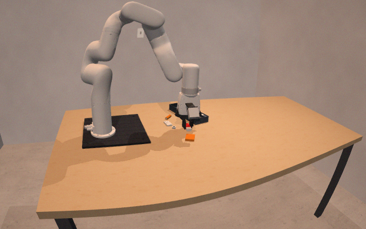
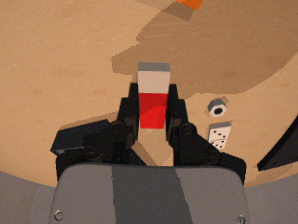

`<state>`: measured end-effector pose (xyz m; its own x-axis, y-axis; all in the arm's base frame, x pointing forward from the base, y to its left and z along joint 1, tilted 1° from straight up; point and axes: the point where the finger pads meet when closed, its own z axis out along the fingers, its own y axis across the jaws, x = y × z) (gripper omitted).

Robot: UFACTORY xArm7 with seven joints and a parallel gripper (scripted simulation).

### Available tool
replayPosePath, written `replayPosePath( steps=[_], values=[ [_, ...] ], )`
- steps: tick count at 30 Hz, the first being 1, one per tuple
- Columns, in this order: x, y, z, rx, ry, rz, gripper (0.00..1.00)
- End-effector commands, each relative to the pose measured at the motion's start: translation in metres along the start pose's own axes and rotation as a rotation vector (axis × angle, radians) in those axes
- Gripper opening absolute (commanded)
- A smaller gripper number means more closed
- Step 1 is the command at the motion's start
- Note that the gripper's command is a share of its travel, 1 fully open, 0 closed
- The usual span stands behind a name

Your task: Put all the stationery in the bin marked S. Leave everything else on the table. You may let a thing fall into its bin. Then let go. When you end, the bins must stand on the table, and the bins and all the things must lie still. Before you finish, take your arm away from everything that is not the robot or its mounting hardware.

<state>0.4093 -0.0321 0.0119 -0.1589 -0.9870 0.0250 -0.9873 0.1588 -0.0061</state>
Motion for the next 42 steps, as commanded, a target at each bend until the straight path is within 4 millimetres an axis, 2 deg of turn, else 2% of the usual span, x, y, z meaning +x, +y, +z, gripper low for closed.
replayPosePath(
  steps=[1,18,37,39,42],
  values=[
    [0.0,-0.002,-0.011,0.004,-0.001,0.0,0.0],
    [0.0,-0.001,-0.061,0.004,-0.001,0.0,0.0],
    [0.0,-0.001,-0.061,0.004,-0.001,0.0,0.0],
    [0.0,-0.001,-0.053,0.004,-0.001,0.0,0.0],
    [0.0,-0.001,-0.053,0.004,-0.001,0.0,0.0]
  ],
)
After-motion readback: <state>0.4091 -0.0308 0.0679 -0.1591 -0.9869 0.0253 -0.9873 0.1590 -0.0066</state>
